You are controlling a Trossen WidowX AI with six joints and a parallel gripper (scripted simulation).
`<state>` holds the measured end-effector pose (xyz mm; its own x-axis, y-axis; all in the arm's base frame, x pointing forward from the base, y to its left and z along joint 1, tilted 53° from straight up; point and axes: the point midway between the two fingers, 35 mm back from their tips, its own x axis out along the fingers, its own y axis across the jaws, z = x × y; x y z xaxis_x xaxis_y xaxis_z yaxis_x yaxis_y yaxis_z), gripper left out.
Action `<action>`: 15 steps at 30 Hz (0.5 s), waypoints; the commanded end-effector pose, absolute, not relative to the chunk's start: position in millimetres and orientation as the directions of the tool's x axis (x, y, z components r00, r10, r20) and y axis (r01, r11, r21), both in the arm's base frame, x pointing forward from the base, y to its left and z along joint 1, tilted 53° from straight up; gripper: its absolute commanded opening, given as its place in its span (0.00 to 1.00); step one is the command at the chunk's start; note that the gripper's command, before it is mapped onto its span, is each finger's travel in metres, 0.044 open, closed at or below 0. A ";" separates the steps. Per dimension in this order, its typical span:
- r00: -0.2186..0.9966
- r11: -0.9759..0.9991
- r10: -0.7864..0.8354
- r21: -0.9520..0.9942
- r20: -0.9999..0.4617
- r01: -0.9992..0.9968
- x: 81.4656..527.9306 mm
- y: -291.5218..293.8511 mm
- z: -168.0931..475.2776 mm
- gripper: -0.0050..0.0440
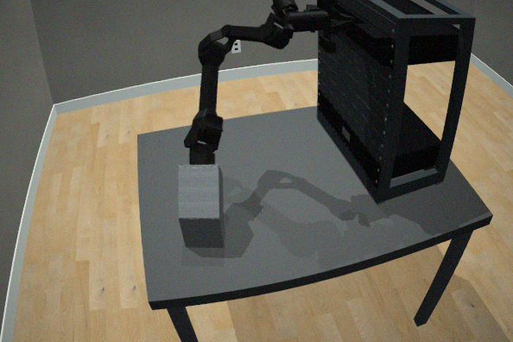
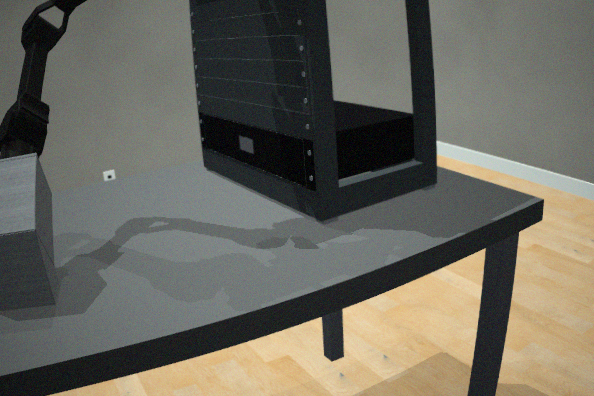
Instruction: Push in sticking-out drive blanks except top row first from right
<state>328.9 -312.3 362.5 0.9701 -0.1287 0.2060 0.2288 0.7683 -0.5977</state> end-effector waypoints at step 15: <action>0.965 0.758 -0.138 -0.604 0.221 0.247 256.0 -303.3 356.2 0.10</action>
<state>264.8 -305.7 356.9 0.9655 -0.1436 0.2170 0.2486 0.7558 -0.6058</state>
